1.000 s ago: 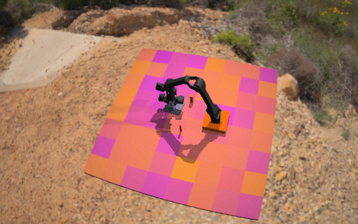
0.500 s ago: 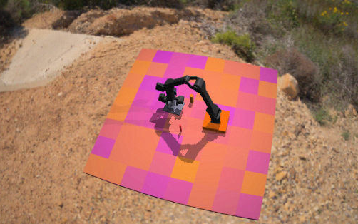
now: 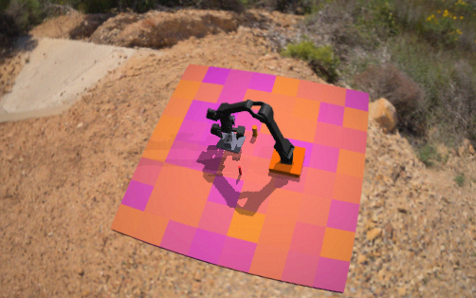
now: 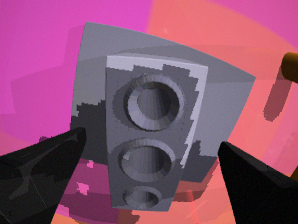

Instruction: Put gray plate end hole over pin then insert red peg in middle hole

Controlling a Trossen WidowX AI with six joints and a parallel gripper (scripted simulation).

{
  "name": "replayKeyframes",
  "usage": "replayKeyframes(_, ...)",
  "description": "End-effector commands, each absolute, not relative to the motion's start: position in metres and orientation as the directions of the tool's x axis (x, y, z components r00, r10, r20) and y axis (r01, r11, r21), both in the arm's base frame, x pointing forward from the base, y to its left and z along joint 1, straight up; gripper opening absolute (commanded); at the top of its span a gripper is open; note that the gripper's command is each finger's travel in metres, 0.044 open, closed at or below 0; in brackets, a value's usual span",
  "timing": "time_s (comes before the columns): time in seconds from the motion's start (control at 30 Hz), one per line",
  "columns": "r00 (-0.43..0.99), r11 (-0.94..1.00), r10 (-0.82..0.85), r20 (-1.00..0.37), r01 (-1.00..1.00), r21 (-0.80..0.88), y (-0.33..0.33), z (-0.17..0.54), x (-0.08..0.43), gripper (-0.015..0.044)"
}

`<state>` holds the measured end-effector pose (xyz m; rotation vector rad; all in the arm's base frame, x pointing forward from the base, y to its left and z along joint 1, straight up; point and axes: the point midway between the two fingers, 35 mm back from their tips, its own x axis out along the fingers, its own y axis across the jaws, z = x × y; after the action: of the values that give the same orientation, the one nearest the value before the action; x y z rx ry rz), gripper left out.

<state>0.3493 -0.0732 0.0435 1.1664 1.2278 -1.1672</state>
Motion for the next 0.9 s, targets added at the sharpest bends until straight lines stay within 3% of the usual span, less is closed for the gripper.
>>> replayKeyframes(0.0, 0.032, 0.06, -0.012, -0.999, 0.998, 0.031, -0.074, 0.096, 0.357, 0.044)
replayKeyframes(0.13, 0.029, 0.062, -0.012, -0.999, 0.998, 0.028, -0.073, 0.144, 0.35, 0.044)
replayKeyframes(0.4, 0.029, 0.067, -0.012, -0.999, 0.997, 0.028, -0.07, 0.147, 0.352, 0.044)
replayKeyframes(0.6, 0.027, 0.223, -0.003, -1.0, 0.975, 0.026, 0.021, 0.148, 0.325, 0.044)
replayKeyframes(0.87, 0.02, 0.441, 0.006, -1.0, 0.897, 0.021, 0.118, 0.142, 0.248, 0.044)
